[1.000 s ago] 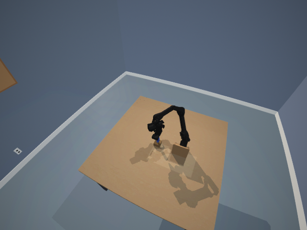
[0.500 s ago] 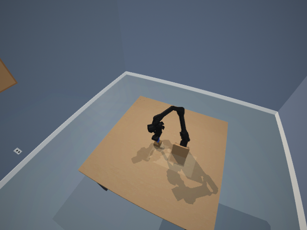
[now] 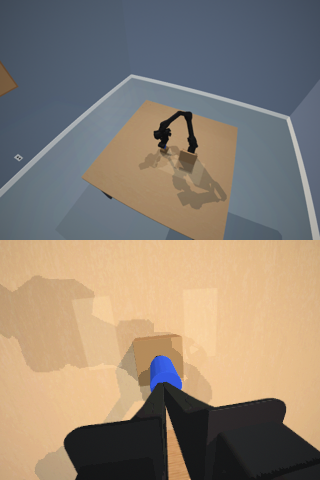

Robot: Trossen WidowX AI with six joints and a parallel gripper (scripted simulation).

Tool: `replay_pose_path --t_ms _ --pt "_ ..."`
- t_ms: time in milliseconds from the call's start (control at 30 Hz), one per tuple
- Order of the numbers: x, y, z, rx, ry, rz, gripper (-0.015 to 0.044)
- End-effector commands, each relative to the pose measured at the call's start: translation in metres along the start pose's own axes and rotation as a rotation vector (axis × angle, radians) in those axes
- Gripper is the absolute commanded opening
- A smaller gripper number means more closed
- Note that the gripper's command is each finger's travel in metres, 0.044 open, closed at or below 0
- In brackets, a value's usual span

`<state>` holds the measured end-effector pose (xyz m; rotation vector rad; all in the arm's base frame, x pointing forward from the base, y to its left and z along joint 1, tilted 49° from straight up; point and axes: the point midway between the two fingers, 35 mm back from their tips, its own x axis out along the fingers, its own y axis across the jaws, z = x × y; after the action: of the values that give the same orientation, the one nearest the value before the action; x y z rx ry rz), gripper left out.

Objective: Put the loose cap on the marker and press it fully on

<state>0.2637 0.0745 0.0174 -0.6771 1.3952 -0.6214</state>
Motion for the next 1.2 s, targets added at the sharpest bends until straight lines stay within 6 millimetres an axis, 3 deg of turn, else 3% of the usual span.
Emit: replay_pose_path --t_ms 0,200,267,433,567,1100,1167 --pt "0.0 0.0 0.0 0.0 0.0 0.0 0.0" --pt "-0.002 0.0 0.0 0.0 0.0 0.0 0.0" --pt "-0.018 0.002 0.003 0.0 0.0 0.003 0.0" --pt "-0.081 0.002 0.002 0.0 0.001 0.005 0.0" --pt "-0.089 0.001 0.001 0.0 0.002 0.004 0.0" --pt "-0.089 0.001 0.001 0.0 0.002 0.004 0.042" --pt "-0.089 0.001 0.001 0.0 0.002 0.004 0.044"
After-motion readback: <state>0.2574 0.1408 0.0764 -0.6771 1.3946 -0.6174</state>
